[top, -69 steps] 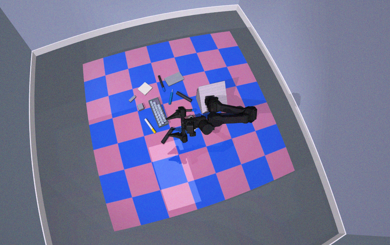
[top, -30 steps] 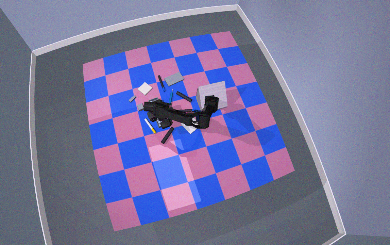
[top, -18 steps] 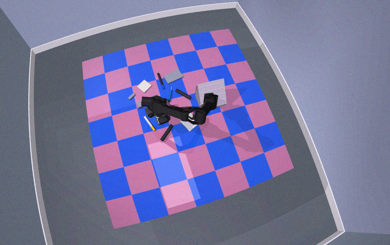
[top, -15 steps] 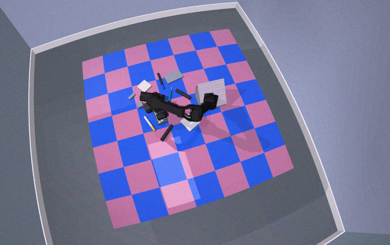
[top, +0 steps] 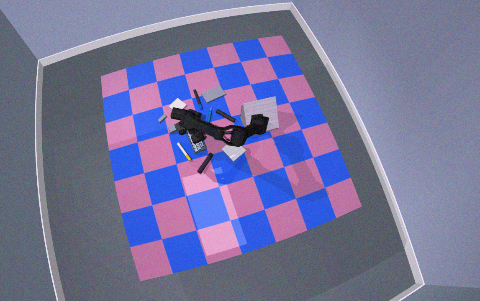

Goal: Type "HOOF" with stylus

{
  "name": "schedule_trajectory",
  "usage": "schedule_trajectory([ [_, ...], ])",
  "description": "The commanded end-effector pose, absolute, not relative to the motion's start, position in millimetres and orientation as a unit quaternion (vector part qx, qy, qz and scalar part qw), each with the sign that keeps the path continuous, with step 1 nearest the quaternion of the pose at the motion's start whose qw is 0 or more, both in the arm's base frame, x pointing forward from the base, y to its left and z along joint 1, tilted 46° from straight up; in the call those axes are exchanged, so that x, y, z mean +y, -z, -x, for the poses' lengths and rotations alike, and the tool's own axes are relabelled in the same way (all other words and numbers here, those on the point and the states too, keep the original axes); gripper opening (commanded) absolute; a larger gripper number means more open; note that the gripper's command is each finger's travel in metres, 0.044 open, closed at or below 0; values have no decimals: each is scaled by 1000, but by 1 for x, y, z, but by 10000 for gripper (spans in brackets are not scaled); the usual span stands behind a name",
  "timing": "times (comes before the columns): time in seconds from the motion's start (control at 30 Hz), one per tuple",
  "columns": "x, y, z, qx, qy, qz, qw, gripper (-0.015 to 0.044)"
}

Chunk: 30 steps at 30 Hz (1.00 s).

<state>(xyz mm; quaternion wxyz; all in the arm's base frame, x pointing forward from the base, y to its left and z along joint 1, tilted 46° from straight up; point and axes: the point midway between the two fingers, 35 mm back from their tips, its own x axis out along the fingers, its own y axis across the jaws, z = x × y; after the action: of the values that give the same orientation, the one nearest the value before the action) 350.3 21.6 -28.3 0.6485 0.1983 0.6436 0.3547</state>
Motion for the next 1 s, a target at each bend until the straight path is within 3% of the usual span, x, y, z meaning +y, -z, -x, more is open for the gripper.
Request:
schedule_trajectory([
  [0.0, -2, 52, -359, 646, -350, -194, 650, 0],
  [0.53, -23, 74, -364, 643, -354, -193, 651, 0],
  [0.77, -11, 59, -329, 644, -354, -194, 650, 0],
  [0.97, -11, 59, -328, 644, -354, -194, 650, 0],
])
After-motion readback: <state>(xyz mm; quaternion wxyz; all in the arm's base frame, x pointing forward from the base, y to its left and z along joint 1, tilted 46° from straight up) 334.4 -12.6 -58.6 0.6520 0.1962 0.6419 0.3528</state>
